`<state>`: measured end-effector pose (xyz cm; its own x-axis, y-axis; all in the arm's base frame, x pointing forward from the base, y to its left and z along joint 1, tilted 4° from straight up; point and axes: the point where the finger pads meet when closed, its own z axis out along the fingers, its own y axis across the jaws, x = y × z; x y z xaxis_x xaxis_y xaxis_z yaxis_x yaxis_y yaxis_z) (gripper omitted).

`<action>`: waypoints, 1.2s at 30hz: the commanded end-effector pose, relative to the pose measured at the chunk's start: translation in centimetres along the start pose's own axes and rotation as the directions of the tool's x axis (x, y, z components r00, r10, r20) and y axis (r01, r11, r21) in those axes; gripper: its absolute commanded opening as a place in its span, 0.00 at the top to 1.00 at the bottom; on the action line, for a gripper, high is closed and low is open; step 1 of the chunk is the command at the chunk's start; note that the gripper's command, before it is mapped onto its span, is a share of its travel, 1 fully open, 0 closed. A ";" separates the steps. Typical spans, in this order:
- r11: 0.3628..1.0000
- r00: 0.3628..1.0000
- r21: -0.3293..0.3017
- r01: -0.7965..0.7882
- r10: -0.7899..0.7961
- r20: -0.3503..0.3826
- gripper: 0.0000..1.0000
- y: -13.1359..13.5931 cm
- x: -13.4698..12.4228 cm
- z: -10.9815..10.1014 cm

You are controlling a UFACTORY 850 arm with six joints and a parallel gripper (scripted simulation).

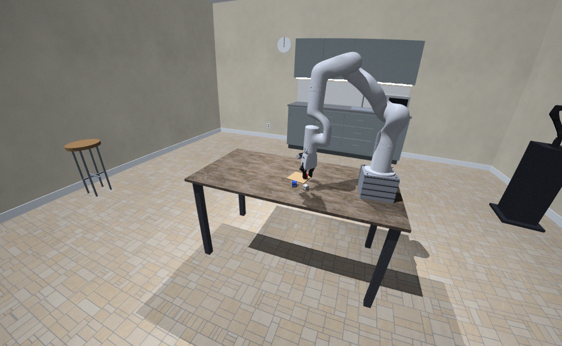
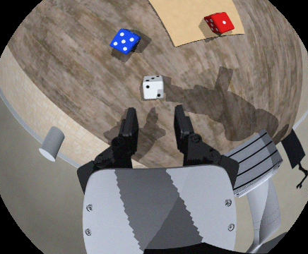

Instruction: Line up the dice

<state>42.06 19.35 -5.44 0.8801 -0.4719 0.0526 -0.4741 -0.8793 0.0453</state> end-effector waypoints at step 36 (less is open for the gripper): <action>1.000 1.000 -0.006 0.000 0.000 0.009 0.53 -0.2 0.1 3.6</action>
<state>42.26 19.21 -8.59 0.8806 -0.4727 0.0330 -0.4738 -0.8786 0.0593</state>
